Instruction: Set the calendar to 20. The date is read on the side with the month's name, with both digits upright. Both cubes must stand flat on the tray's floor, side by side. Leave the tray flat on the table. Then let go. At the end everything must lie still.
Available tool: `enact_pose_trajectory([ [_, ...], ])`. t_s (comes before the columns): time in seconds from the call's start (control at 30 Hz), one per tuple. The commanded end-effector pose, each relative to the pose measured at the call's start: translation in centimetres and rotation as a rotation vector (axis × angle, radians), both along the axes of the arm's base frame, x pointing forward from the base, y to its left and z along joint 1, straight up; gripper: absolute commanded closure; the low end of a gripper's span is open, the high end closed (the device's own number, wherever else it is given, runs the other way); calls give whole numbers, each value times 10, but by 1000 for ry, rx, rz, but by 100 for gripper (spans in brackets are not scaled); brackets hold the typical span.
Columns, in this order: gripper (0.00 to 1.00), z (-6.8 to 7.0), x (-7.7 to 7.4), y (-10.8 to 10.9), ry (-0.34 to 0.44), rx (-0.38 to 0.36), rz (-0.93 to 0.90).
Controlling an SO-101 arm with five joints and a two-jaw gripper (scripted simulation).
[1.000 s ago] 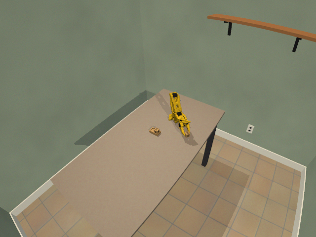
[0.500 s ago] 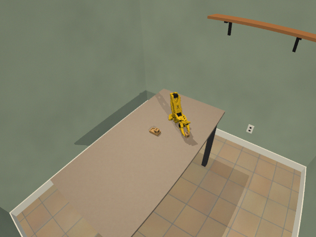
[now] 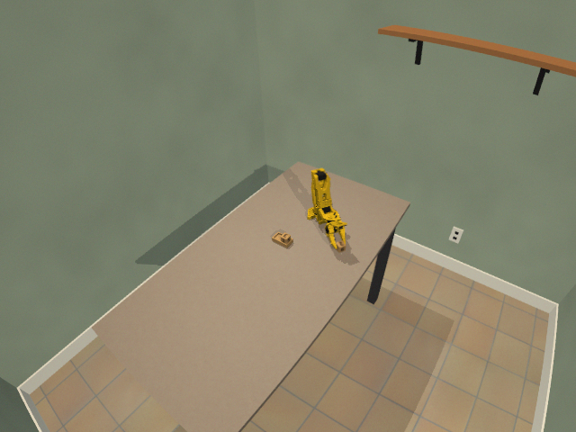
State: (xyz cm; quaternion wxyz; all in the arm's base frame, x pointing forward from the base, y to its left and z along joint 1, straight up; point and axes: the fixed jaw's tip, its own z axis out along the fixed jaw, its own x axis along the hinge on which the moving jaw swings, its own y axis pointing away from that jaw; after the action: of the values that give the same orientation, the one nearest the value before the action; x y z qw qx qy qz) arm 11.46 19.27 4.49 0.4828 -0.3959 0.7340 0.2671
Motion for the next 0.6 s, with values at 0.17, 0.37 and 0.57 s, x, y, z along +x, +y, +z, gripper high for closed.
enact_pose_trajectory([
  [0.17, 100, 2, 5, 2, -30, 30, -8],
  [0.37, 100, 2, 5, 2, -30, 30, -8],
  [0.57, 100, -1, 5, 2, -30, 30, -8],
])
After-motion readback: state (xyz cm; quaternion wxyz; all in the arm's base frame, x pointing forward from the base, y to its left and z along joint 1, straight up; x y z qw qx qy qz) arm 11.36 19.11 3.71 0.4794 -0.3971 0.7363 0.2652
